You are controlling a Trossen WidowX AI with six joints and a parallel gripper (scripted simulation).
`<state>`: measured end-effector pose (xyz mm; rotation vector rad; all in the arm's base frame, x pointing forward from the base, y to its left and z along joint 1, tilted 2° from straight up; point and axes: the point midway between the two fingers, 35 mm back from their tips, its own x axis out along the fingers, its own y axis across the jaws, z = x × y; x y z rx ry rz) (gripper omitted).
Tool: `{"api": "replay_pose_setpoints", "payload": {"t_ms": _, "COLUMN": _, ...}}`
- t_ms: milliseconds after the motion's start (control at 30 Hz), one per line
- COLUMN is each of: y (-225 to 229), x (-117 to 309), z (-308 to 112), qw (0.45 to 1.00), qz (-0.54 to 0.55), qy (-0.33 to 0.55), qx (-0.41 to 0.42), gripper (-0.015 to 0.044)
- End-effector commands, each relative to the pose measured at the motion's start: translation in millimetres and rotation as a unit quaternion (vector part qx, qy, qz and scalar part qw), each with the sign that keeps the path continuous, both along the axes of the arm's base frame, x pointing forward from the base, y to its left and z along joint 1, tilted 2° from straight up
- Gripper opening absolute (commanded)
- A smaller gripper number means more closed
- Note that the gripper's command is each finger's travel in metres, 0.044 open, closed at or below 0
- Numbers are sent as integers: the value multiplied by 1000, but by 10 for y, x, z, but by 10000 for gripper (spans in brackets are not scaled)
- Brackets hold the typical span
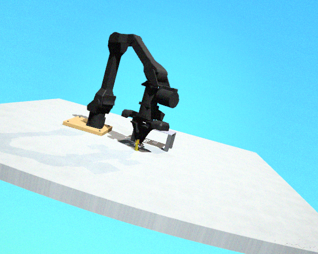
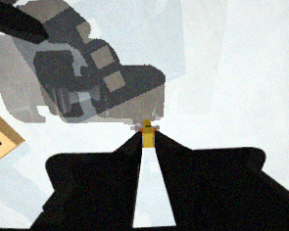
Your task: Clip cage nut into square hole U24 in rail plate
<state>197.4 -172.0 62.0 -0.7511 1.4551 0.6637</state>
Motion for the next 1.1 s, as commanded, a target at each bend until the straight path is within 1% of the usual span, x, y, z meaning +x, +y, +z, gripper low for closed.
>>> {"api": "replay_pose_setpoints", "payload": {"t_ms": 0, "y": -6, "x": 12, "z": 123, "qw": 1000, "qz": 0, "qy": -2, "qx": -1, "gripper": 37}}
{"api": "replay_pose_setpoints", "payload": {"t_ms": 333, "y": 26, "x": -12, "z": 660, "qw": 1000, "qz": 1, "qy": -2, "qx": 0, "gripper": 37}}
{"api": "replay_pose_setpoints", "payload": {"t_ms": 533, "y": 30, "x": -17, "z": 724, "qw": 1000, "qz": 1, "qy": -3, "qx": 0, "gripper": 37}}
{"api": "replay_pose_setpoints", "payload": {"t_ms": 800, "y": 39, "x": -23, "z": 1036, "qw": 1000, "qz": 1, "qy": -3, "qx": 0, "gripper": 37}}
{"api": "replay_pose_setpoints", "payload": {"t_ms": 933, "y": 57, "x": -16, "z": 1042, "qw": 1000, "qz": -6, "qy": -3, "qx": 0, "gripper": 37}}
{"api": "replay_pose_setpoints", "payload": {"t_ms": 1067, "y": 161, "x": 64, "z": 1038, "qw": 999, "qz": -46, "qy": -5, "qx": 2, "gripper": 37}}
